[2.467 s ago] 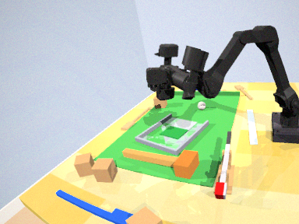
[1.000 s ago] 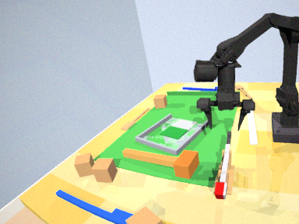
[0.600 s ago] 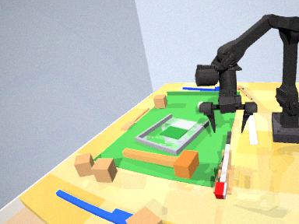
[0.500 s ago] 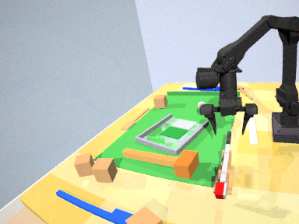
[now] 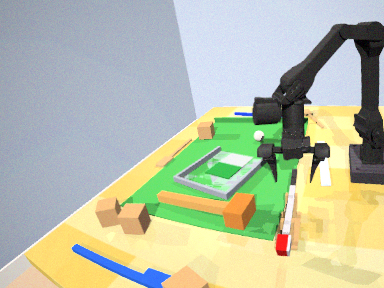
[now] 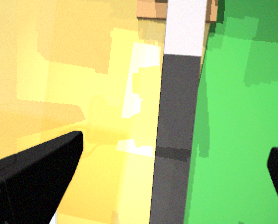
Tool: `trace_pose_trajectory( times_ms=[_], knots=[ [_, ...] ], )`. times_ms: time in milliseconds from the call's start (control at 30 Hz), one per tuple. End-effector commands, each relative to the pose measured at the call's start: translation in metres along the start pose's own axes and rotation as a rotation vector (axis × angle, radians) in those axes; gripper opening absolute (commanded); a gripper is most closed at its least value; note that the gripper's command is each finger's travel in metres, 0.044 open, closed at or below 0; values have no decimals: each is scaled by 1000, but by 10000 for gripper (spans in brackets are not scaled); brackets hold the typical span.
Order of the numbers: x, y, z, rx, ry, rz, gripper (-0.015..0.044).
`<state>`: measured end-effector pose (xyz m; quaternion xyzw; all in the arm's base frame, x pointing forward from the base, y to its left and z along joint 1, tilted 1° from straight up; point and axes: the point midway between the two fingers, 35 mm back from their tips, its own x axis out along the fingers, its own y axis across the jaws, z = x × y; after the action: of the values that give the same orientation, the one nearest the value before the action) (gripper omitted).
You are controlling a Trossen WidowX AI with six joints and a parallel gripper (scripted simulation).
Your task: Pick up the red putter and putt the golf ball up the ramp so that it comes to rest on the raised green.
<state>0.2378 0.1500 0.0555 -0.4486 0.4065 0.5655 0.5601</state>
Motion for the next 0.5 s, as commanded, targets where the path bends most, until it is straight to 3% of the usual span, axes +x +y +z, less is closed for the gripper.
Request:
trace_pose_trajectory(
  times_ms=[0, 400, 467],
  knots=[
    [7, 1, -2, 8, 0, 6, 440],
    [21, 2, -6, 8, 0, 6, 440],
    [18, 1, -5, 1, 1, 3, 388]
  ],
)
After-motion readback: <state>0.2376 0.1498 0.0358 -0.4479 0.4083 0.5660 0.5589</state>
